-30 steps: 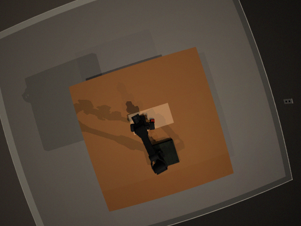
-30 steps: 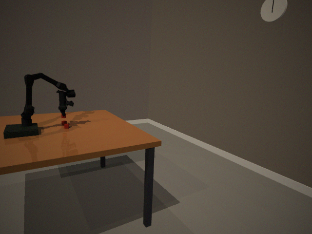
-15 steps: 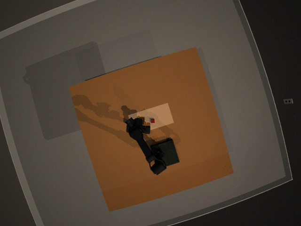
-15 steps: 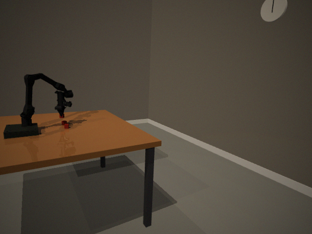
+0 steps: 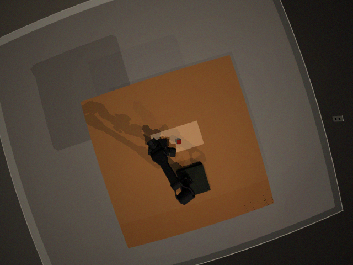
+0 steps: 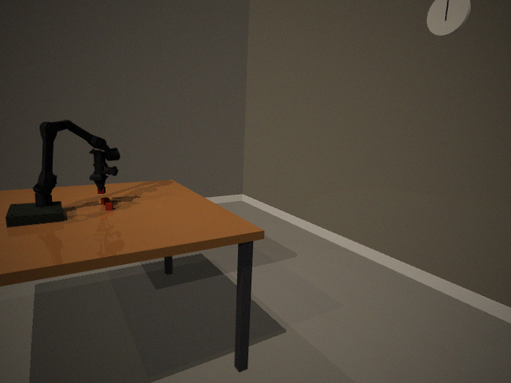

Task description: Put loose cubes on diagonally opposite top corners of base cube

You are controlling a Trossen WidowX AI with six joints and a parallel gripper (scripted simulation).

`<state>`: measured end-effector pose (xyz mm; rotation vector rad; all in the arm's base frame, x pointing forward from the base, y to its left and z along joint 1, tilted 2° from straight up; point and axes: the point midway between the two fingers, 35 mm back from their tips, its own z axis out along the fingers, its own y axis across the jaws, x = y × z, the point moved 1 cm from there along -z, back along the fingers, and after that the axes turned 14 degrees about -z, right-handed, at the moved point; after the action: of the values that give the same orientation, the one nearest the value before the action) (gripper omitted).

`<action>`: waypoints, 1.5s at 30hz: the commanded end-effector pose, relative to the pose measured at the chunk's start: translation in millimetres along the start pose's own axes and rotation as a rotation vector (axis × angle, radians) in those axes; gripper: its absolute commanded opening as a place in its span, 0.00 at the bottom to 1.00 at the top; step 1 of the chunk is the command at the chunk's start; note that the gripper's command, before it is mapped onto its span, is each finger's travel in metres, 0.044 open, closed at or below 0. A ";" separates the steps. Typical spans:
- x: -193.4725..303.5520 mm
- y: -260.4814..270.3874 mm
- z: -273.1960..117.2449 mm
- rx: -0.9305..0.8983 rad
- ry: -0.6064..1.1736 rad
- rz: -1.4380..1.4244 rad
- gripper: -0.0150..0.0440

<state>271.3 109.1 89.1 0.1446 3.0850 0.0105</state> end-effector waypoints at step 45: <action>1.3 -2.5 25.7 0.008 0.003 0.004 0.60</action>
<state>270.7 107.5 63.7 0.1534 3.0913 0.0058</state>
